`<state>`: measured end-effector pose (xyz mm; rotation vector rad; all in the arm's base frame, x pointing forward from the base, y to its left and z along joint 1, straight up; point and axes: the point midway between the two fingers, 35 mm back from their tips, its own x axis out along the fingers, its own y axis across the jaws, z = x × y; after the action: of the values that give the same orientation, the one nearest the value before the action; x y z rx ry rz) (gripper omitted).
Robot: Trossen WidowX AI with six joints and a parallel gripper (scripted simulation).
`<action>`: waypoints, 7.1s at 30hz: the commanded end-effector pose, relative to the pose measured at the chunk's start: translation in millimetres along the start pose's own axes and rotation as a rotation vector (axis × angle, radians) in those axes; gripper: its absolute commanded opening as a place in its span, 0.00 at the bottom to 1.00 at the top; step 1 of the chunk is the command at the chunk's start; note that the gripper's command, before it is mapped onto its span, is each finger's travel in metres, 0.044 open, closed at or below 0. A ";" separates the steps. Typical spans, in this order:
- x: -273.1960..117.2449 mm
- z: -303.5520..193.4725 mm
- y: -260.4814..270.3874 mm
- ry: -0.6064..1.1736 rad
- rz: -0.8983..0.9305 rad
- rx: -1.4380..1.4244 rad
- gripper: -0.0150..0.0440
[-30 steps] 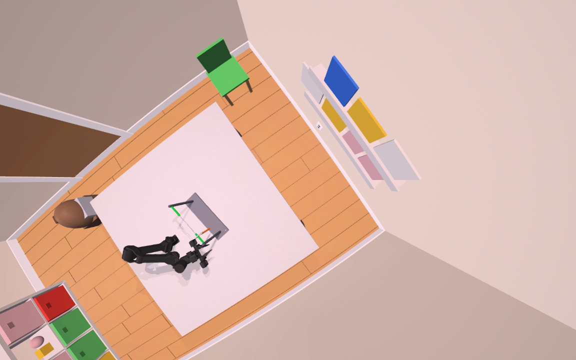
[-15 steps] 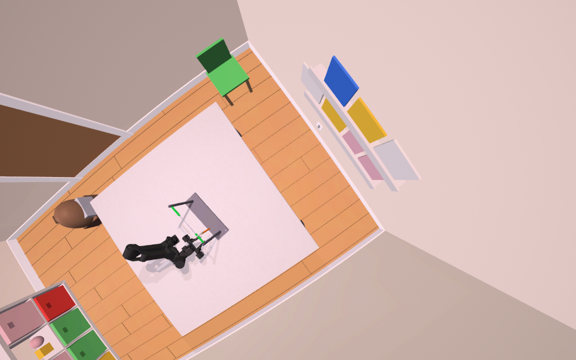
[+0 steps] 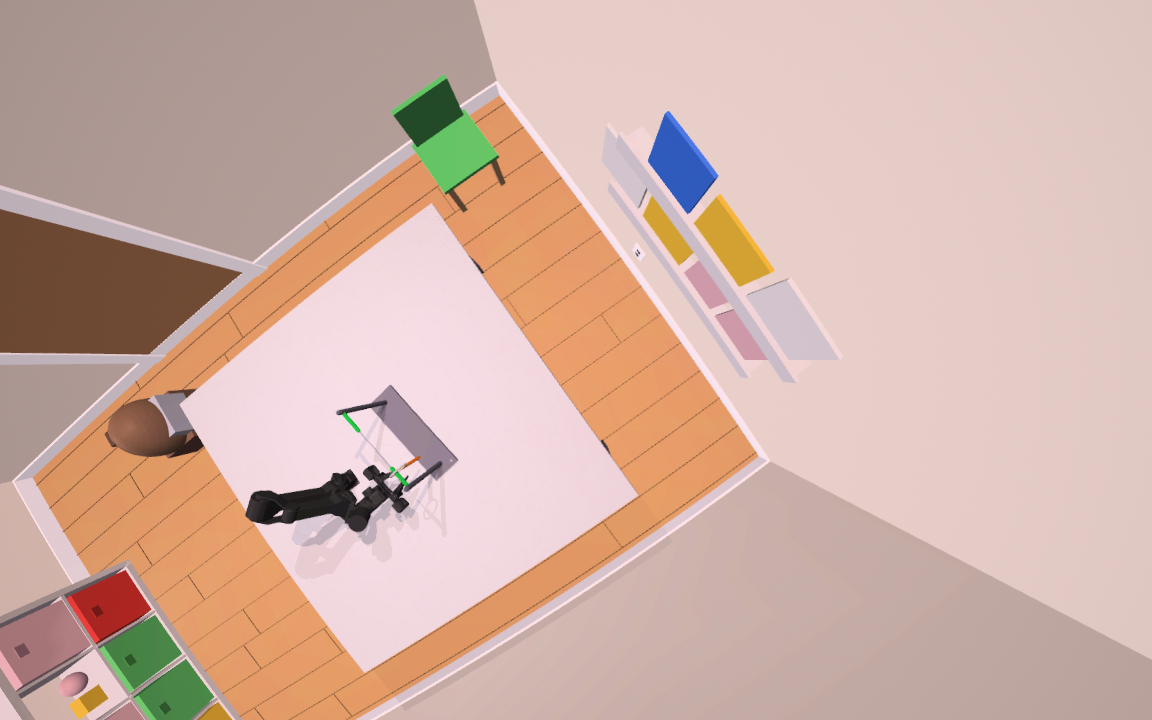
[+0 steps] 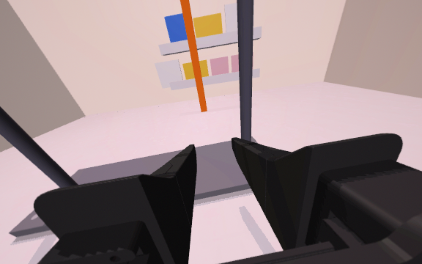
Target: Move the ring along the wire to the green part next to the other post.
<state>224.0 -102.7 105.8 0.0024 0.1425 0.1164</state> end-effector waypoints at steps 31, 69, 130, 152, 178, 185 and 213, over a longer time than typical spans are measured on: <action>51.7 37.1 -1.4 -0.061 0.012 -0.024 0.53; 99.2 38.5 3.3 -0.068 0.012 -0.023 0.53; 96.2 57.2 4.4 -0.067 0.016 -0.026 0.00; 96.2 57.2 4.9 -0.067 0.016 -0.026 0.00; 96.3 57.0 31.0 -0.059 0.021 -0.022 0.00; 96.3 57.0 38.4 -0.058 0.021 -0.018 0.00; 96.7 57.7 78.5 -0.055 -0.018 0.084 0.00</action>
<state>320.2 -18.9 150.7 0.0660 0.0889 0.1051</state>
